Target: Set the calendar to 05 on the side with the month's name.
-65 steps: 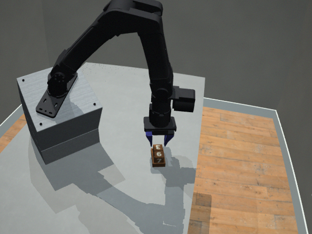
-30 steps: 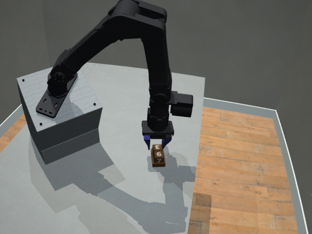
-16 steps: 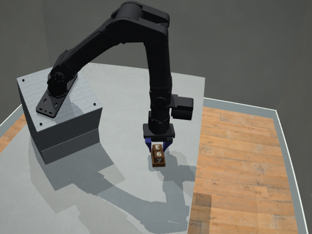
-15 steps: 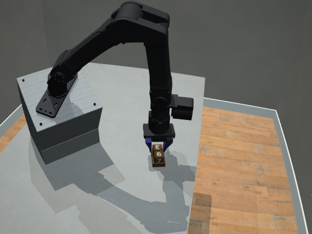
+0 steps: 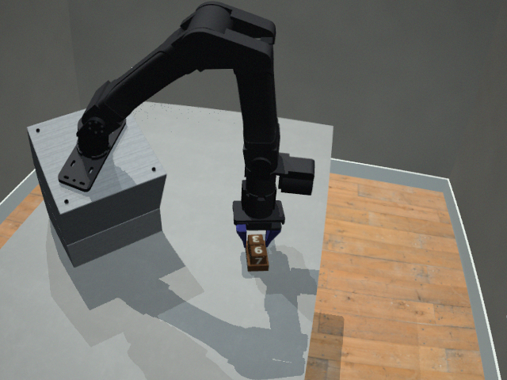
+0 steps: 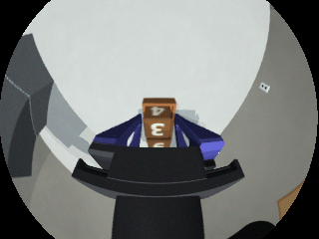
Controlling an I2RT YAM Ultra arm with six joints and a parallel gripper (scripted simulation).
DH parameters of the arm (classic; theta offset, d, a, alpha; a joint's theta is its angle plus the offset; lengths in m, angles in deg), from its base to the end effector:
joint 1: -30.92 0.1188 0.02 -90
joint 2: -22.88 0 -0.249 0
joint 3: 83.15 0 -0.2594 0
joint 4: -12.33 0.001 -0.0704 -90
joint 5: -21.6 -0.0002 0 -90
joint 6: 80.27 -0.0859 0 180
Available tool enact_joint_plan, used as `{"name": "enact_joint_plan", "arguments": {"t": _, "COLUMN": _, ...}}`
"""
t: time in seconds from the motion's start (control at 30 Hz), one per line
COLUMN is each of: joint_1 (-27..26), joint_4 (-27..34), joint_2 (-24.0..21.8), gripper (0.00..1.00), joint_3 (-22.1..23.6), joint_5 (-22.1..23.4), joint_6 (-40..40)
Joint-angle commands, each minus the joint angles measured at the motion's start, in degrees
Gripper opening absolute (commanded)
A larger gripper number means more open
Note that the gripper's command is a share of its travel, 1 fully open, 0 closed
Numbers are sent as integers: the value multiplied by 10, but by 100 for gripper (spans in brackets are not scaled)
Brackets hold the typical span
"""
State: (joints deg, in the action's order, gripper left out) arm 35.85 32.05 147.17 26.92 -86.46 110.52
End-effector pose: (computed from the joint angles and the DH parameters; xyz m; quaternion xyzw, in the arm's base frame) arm 0.3538 0.0048 -0.0326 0.7666 -0.6079 0.2057 0.0237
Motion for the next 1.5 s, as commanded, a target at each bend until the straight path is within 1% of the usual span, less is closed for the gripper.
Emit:
{"name": "enact_joint_plan", "arguments": {"t": 0.0, "joint_1": 1, "joint_4": 0, "joint_2": -4, "gripper": 47, "joint_3": -2, "joint_5": 8, "joint_6": 1}}
{"name": "enact_joint_plan", "arguments": {"t": 0.57, "joint_1": 1, "joint_4": 0, "joint_2": -4, "gripper": 47, "joint_3": -2, "joint_5": 8, "joint_6": 1}}
{"name": "enact_joint_plan", "arguments": {"t": 0.6, "joint_1": 1, "joint_4": 0, "joint_2": -4, "gripper": 27, "joint_3": -2, "joint_5": 8, "joint_6": 1}}
{"name": "enact_joint_plan", "arguments": {"t": 1.47, "joint_1": 1, "joint_4": 0, "joint_2": -4, "gripper": 27, "joint_3": -2, "joint_5": 8, "joint_6": 1}}
